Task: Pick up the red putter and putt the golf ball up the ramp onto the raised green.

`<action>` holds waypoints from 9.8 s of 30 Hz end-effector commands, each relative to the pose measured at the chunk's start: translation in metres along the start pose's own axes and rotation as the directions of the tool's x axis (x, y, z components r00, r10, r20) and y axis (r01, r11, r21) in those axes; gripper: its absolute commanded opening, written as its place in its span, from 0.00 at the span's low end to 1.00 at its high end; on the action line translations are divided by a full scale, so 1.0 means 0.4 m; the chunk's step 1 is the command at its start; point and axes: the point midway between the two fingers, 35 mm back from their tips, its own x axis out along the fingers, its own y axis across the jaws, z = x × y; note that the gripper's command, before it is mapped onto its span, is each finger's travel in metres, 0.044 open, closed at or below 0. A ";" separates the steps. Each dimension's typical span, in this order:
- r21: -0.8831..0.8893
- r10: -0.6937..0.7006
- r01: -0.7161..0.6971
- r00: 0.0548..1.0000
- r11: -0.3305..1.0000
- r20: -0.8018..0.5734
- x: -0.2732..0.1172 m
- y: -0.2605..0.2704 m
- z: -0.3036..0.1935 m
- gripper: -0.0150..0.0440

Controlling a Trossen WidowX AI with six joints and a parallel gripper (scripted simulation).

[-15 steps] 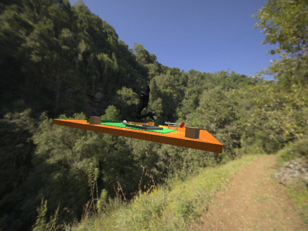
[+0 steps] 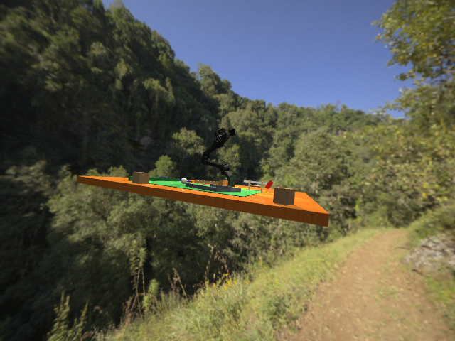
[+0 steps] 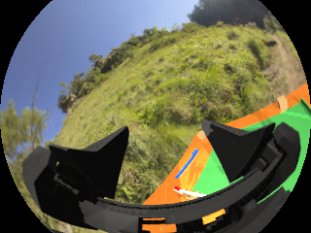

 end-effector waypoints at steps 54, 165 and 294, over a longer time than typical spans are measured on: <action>-0.215 -0.446 -0.751 -0.117 0.624 -0.887 0.023 -0.466 -0.817 1.00; -0.496 -0.605 0.843 -0.288 0.207 -0.742 -0.411 -0.686 -0.166 0.25; -0.493 -0.604 0.846 -0.287 0.205 -0.744 -0.200 -0.657 -0.331 0.25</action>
